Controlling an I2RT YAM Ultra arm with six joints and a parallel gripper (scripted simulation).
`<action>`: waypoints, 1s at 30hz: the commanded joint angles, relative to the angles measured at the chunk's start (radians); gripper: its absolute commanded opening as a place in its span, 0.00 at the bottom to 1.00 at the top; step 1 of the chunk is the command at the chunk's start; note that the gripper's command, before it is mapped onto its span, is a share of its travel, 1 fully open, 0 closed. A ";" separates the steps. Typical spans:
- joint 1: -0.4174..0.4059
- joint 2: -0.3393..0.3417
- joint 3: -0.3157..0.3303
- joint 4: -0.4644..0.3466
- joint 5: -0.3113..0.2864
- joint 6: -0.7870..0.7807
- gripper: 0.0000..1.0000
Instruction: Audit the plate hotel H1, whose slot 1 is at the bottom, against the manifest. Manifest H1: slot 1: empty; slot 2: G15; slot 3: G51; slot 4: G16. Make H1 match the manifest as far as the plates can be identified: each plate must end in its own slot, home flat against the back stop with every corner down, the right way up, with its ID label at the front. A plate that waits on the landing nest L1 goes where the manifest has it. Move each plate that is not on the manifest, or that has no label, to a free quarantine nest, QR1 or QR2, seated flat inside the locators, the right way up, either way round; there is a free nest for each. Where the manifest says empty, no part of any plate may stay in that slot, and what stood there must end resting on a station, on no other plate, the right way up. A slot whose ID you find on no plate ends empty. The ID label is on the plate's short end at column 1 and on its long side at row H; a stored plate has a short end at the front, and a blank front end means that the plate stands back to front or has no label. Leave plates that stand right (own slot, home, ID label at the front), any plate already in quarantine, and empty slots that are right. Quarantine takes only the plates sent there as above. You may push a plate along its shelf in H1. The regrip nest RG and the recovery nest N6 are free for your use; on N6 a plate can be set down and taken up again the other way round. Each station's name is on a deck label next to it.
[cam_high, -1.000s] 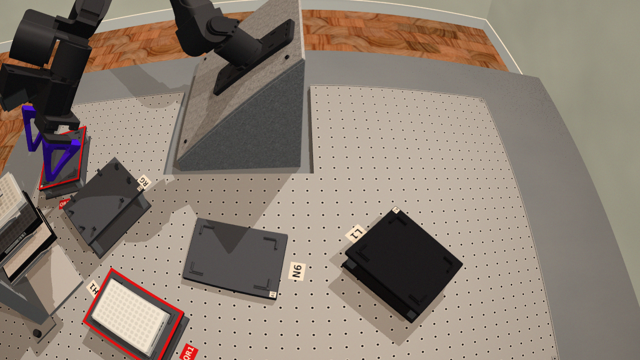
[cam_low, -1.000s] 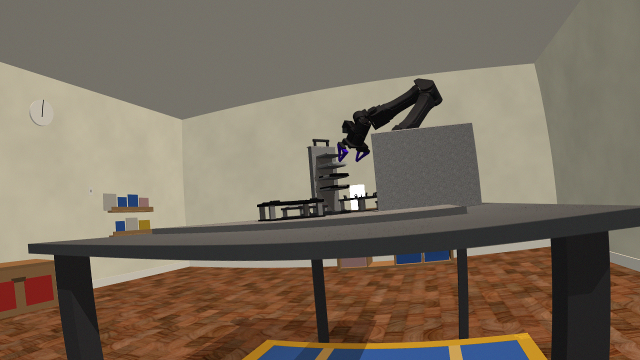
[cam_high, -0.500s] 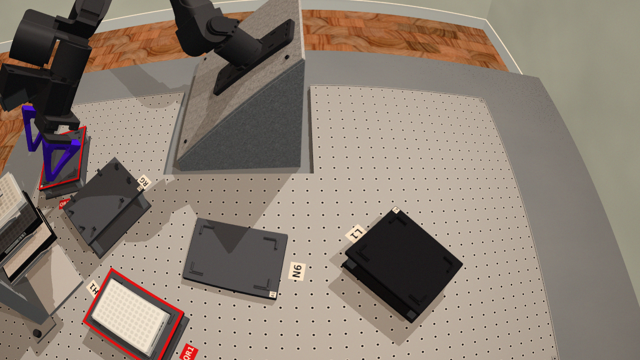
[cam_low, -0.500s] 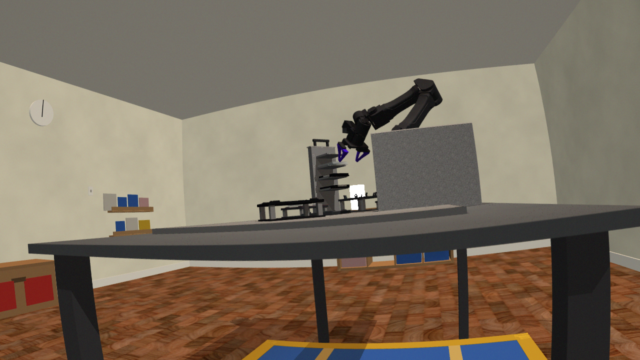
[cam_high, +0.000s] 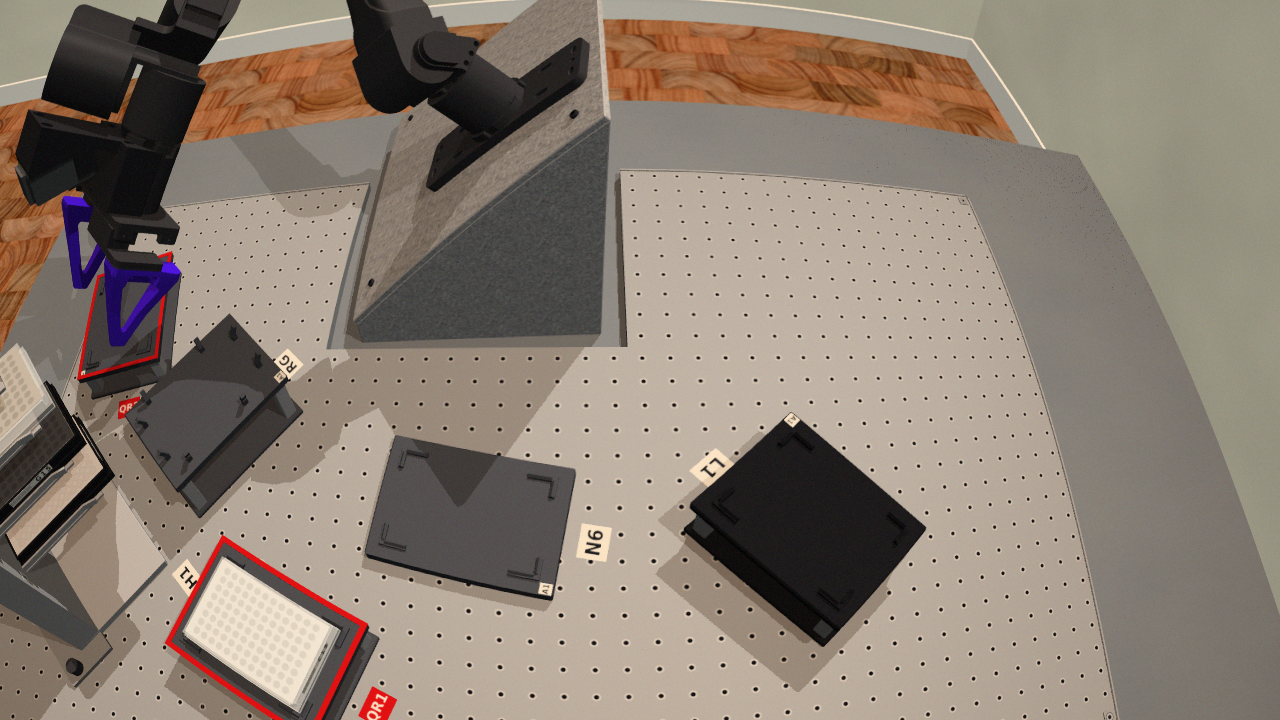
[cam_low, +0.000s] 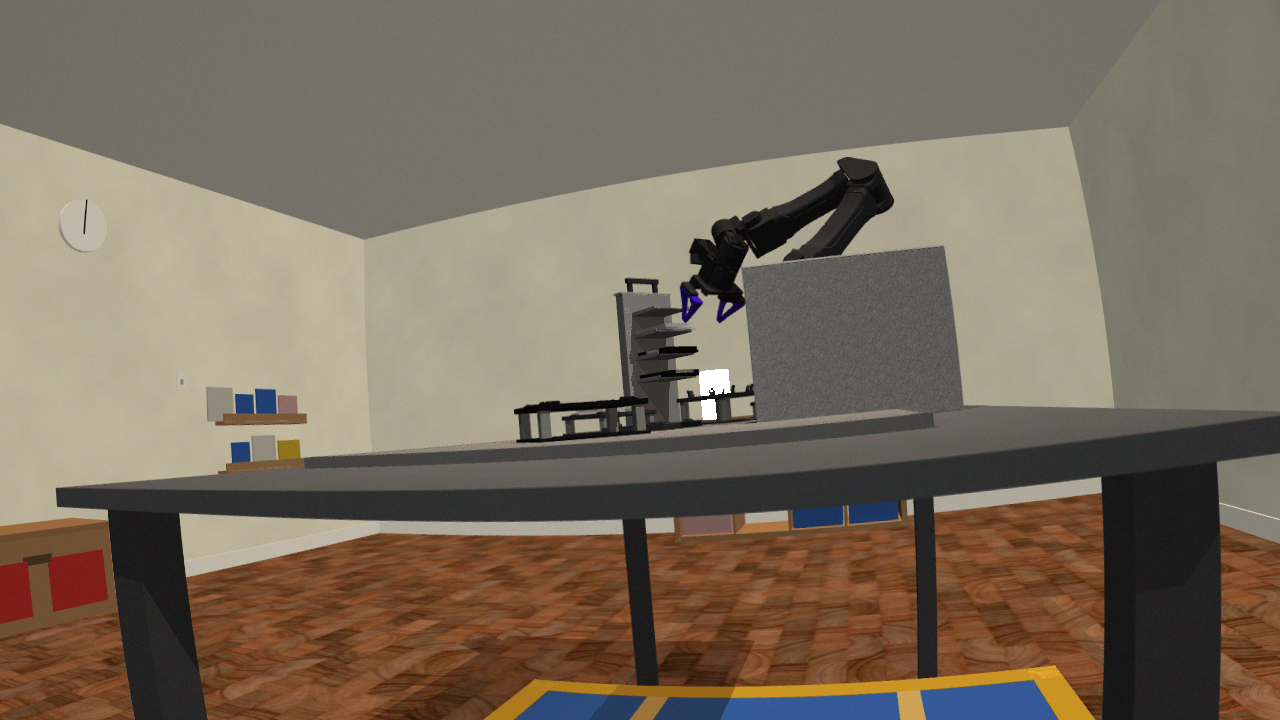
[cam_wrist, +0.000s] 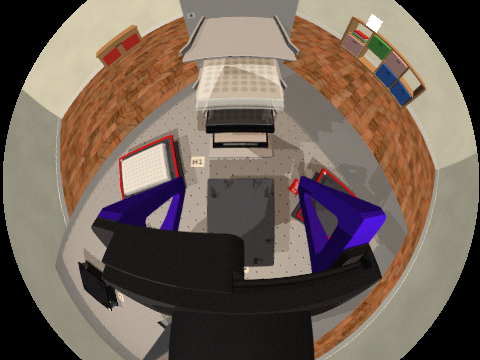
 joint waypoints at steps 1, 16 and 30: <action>0.007 -0.013 -0.002 -0.006 0.001 0.003 1.00; -0.058 -0.017 -0.068 0.068 -0.062 -0.016 1.00; -0.139 0.018 -0.124 0.171 -0.141 -0.038 1.00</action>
